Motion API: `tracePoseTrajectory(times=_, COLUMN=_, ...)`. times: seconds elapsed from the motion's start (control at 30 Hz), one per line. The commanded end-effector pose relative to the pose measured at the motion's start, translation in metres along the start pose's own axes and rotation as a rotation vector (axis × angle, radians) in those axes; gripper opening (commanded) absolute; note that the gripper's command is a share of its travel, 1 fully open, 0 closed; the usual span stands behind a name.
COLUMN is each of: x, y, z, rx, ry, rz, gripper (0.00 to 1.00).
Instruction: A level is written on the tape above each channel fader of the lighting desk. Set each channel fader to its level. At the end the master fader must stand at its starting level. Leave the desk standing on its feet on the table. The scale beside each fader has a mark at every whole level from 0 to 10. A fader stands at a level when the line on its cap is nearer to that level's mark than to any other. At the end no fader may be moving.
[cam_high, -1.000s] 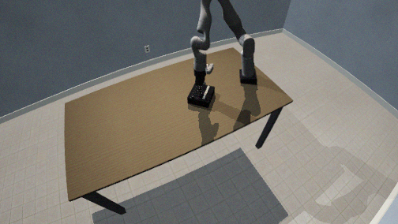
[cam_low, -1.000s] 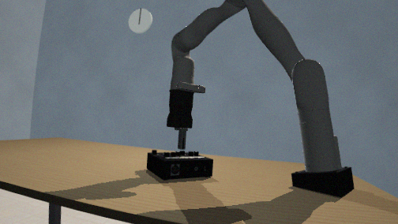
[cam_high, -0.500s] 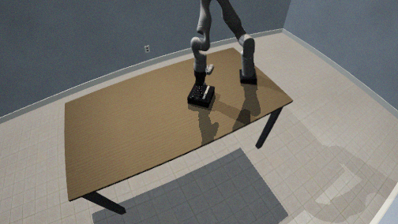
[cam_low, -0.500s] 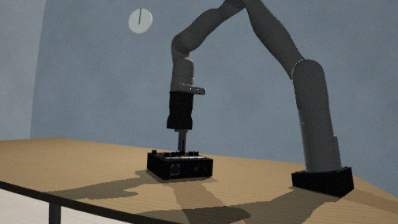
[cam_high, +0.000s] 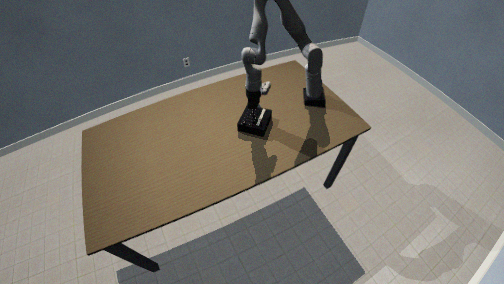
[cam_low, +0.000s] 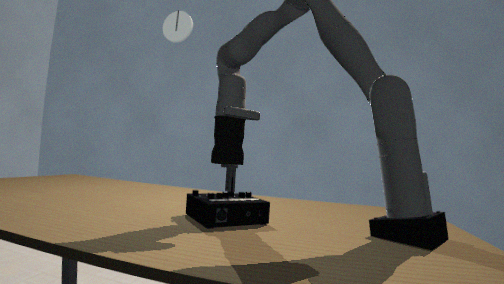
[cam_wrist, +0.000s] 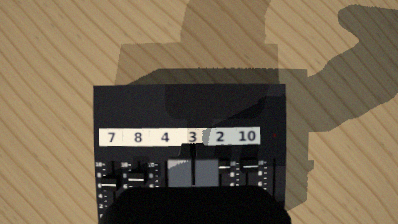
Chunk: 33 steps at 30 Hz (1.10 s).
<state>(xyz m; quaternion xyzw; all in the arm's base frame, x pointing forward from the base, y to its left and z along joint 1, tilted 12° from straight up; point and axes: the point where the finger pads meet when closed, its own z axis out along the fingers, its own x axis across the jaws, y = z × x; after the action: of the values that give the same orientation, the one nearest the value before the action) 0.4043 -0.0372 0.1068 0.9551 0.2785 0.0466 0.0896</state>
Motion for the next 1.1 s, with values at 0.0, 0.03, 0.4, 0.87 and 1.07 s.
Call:
tracePoseTrajectory(times=0.0, x=0.0005, y=0.0003, z=-0.0006, rx=-0.001, ry=0.001, rz=0.0, gripper=0.0)
tracePoseTrajectory(times=0.03, x=0.0005, y=0.0003, z=-0.0006, rx=-0.001, ry=0.001, rz=0.0, gripper=0.0)
tracePoseTrajectory(times=0.4, x=0.0005, y=0.0003, z=-0.0006, rx=-0.001, ry=0.001, rz=0.0, gripper=0.0)
tracePoseTrajectory(times=0.87, x=0.0005, y=0.0003, z=-0.0006, rx=-0.001, ry=0.001, rz=0.0, gripper=0.0)
tracePoseTrajectory(times=1.07, x=0.0007, y=0.0004, z=-0.0006, rx=-0.001, ry=0.001, rz=0.0, gripper=0.0)
